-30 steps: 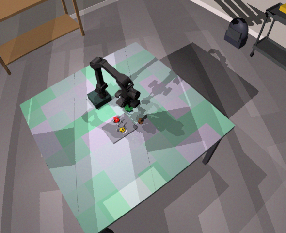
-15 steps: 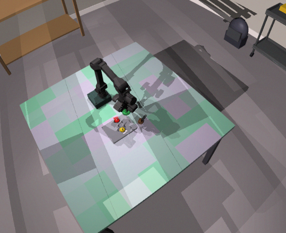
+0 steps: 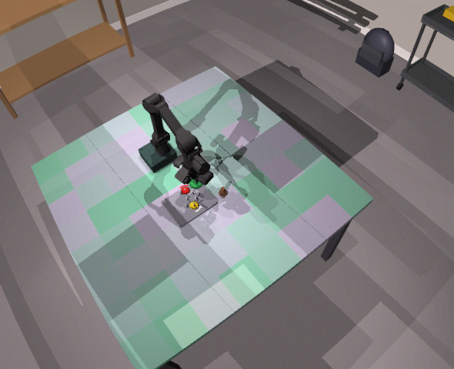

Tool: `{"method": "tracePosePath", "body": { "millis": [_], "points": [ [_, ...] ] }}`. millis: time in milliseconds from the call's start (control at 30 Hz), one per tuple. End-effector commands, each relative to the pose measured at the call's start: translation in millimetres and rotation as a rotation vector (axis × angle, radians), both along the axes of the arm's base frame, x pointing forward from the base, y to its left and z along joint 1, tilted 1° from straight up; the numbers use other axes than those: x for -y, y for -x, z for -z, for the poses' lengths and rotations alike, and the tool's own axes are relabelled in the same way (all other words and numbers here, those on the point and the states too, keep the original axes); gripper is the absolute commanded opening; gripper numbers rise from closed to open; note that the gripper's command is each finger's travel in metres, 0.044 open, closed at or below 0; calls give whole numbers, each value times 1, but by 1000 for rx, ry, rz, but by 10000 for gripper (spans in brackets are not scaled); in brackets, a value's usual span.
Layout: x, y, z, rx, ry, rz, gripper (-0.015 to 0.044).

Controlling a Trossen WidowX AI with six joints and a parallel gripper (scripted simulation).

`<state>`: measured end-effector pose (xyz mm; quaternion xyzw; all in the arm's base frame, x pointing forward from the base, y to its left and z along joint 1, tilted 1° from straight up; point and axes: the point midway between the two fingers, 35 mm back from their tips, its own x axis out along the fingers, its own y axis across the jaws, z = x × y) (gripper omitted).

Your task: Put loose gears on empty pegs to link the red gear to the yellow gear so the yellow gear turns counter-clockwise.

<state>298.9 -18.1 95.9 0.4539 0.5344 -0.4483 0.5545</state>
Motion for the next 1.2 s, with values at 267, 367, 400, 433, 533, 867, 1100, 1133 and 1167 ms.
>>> {"method": "tracePosePath", "body": {
  "millis": [267,367,400,433,533,867,1100,1133,1167],
  "points": [
    [28,0,10,-4,9,-6,0],
    [35,0,12,-5,9,-7,0],
    [37,0,13,-5,9,-7,0],
    [39,0,14,-5,9,-7,0],
    [46,1,16,-5,10,-8,0],
    [63,3,21,-6,11,-9,0],
    [64,3,19,-6,11,-9,0],
    [64,3,19,-6,11,-9,0],
    [64,3,19,-6,11,-9,0]
  ]
}}
